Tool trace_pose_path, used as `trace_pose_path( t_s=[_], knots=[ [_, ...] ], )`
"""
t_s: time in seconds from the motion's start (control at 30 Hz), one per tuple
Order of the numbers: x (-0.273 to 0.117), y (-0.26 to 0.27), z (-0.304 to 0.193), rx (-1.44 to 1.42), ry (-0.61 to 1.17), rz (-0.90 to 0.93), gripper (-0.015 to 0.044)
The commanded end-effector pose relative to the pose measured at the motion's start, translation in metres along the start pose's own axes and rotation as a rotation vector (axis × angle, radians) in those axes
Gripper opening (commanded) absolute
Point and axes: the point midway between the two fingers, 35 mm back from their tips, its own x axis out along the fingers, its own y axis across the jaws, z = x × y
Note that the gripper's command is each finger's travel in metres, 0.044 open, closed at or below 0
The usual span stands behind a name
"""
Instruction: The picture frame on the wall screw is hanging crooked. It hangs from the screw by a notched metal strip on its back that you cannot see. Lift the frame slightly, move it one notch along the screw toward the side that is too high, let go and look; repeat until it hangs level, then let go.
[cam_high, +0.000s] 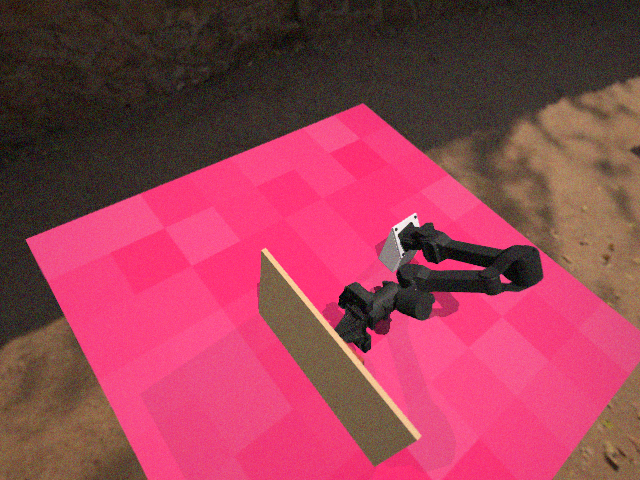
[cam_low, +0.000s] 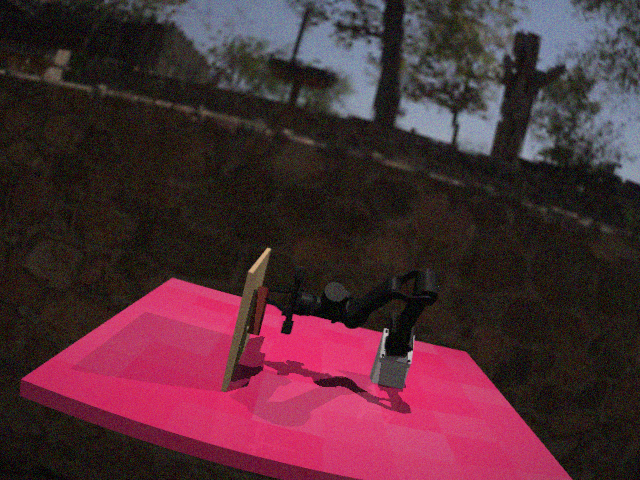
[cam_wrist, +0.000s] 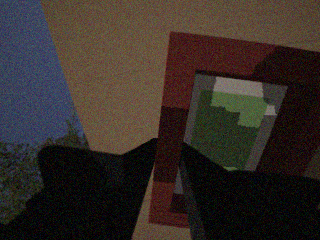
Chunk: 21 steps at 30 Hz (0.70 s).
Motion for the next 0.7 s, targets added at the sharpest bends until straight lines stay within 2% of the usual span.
trace_pose_path(
  t_s=[0.0, 0.67],
  knots=[
    [0.0, 0.0016, 0.0001, 0.001, -0.001, 0.012, 0.0],
    [0.0, -0.0007, 0.0001, -0.042, -0.001, 0.001, 0.0]
  ],
)
